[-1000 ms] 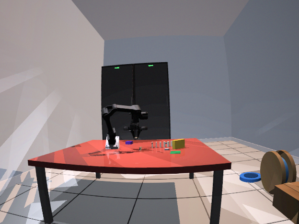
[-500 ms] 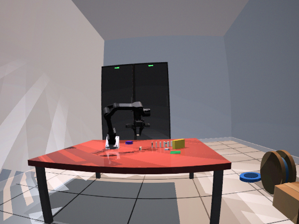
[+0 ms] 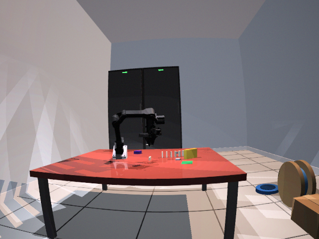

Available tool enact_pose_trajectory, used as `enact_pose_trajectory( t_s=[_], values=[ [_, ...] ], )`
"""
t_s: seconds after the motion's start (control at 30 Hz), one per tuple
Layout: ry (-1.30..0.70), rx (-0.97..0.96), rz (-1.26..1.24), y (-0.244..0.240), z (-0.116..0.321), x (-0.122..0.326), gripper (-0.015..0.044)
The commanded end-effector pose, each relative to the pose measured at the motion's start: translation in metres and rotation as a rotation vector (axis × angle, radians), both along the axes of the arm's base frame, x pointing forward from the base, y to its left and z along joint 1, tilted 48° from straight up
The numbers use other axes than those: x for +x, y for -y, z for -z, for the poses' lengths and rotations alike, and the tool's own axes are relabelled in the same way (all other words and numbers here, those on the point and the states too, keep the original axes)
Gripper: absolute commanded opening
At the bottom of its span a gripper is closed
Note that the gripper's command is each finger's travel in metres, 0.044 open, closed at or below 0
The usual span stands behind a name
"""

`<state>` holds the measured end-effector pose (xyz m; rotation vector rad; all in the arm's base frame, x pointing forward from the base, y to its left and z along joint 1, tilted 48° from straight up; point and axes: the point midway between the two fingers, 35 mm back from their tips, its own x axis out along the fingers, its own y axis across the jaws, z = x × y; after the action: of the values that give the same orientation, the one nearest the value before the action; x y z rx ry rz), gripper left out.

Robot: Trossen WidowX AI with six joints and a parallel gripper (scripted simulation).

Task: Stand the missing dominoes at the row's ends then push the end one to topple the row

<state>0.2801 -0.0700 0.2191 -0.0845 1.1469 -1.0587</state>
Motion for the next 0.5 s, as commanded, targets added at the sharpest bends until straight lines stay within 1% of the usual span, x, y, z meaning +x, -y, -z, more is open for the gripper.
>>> enact_pose_trajectory(
  t_s=[0.0,0.47],
  values=[
    [-0.455,-0.038,-0.436,0.0399,-0.0416,0.02,0.0107],
    [-0.46,-0.038,-0.44,0.0403,-0.0419,0.0201,0.0107]
  ],
)
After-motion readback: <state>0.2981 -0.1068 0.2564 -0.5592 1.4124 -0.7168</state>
